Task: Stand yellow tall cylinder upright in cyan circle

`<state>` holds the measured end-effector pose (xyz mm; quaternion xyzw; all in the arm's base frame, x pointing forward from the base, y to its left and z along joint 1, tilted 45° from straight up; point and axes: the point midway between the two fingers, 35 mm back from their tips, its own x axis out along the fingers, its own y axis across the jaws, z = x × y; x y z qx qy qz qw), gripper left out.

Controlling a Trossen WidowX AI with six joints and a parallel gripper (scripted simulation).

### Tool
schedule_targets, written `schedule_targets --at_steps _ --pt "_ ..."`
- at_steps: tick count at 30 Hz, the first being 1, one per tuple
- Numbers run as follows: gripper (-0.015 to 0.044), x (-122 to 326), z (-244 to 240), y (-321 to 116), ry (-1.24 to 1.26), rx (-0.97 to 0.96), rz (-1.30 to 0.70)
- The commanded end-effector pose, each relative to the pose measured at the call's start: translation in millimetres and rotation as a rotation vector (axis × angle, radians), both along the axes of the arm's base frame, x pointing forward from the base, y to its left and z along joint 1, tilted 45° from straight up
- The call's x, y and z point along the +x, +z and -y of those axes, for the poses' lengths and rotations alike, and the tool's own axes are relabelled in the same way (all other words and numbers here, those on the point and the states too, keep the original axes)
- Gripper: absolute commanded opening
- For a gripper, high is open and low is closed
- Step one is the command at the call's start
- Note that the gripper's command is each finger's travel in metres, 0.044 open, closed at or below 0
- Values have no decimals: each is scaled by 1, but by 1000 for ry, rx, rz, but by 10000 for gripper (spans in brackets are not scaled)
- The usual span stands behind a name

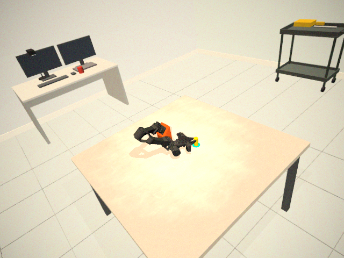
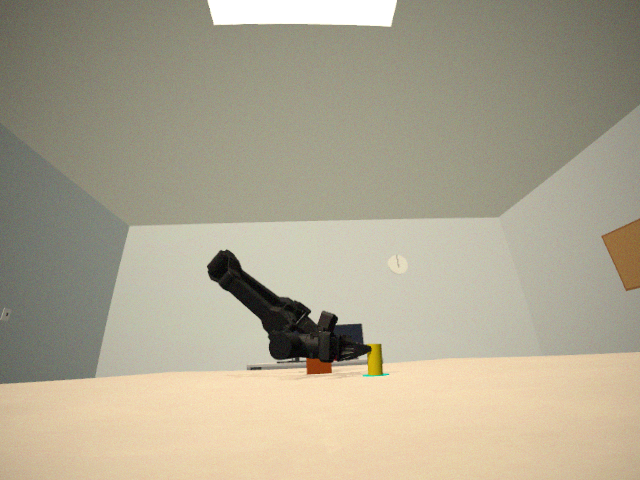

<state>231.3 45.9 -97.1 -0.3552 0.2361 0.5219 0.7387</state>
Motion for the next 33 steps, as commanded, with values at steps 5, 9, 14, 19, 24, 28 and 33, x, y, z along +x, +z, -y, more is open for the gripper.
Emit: schedule_targets --at_steps 5,9,14,19,24,28,33 --pt "341 0 0 0 3 4 0" --pt "400 0 0 0 3 4 0" --pt "400 1 -5 5 4 1 -1" --pt "400 3 -22 23 7 -5 -1" --pt "400 2 -40 40 7 -2 3" --pt "400 -2 -55 54 6 6 8" --pt "400 -4 -64 62 4 14 11"
